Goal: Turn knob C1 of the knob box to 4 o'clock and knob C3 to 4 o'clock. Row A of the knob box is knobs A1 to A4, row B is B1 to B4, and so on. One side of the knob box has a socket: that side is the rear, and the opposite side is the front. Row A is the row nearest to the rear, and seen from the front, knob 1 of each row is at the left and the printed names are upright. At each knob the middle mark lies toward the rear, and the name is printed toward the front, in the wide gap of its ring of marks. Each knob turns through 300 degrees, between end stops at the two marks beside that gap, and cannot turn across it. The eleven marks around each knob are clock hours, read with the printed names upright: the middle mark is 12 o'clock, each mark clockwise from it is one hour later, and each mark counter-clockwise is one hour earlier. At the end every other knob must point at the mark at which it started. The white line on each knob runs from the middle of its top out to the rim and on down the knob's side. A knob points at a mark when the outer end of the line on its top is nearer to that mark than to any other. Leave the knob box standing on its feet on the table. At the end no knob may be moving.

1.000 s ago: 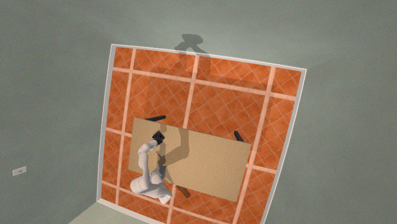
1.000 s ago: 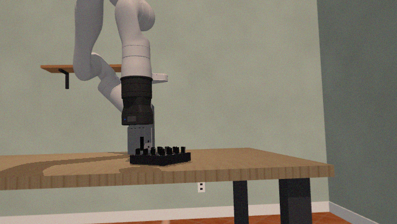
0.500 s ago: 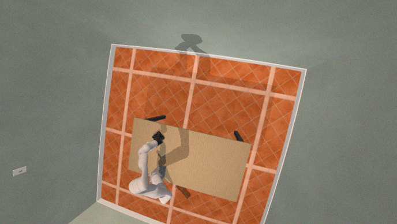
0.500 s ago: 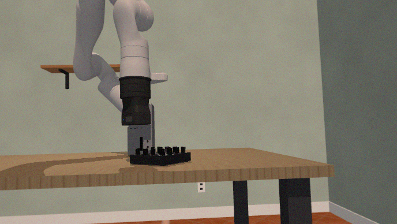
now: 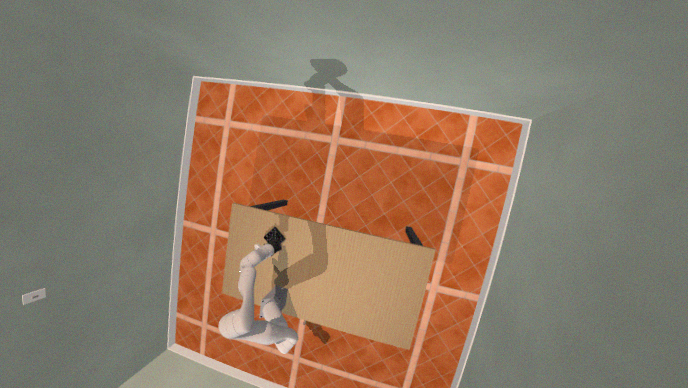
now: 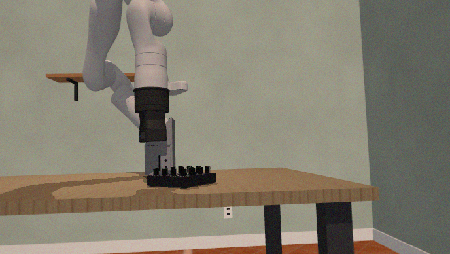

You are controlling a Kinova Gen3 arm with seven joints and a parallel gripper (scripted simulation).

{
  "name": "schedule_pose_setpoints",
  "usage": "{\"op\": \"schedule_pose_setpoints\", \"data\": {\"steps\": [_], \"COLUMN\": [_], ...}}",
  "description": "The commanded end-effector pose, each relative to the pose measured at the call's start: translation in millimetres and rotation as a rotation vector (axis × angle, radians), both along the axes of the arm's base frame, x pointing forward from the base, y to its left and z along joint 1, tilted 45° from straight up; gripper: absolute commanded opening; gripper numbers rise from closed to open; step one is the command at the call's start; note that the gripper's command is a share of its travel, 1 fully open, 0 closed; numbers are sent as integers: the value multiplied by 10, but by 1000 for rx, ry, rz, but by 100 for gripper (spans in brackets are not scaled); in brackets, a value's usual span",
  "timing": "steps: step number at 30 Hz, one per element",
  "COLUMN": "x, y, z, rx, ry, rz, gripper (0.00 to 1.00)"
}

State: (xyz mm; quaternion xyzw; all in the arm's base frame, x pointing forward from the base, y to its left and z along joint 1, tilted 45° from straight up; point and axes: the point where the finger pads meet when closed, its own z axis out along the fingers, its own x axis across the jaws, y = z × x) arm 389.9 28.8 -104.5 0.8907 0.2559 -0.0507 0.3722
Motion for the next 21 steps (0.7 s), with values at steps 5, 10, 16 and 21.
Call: {"op": "schedule_pose_setpoints", "data": {"steps": [5, 10, 16, 21], "x": [19, -9, -19, -18], "y": [-18, -28, -30, -29], "z": [6, 11, 12, 12], "rx": [8, 18, 34, 45], "ry": [-103, -193, -304, -377], "rz": [-91, -195, -314, -389], "gripper": [30, 30, 30, 30]}}
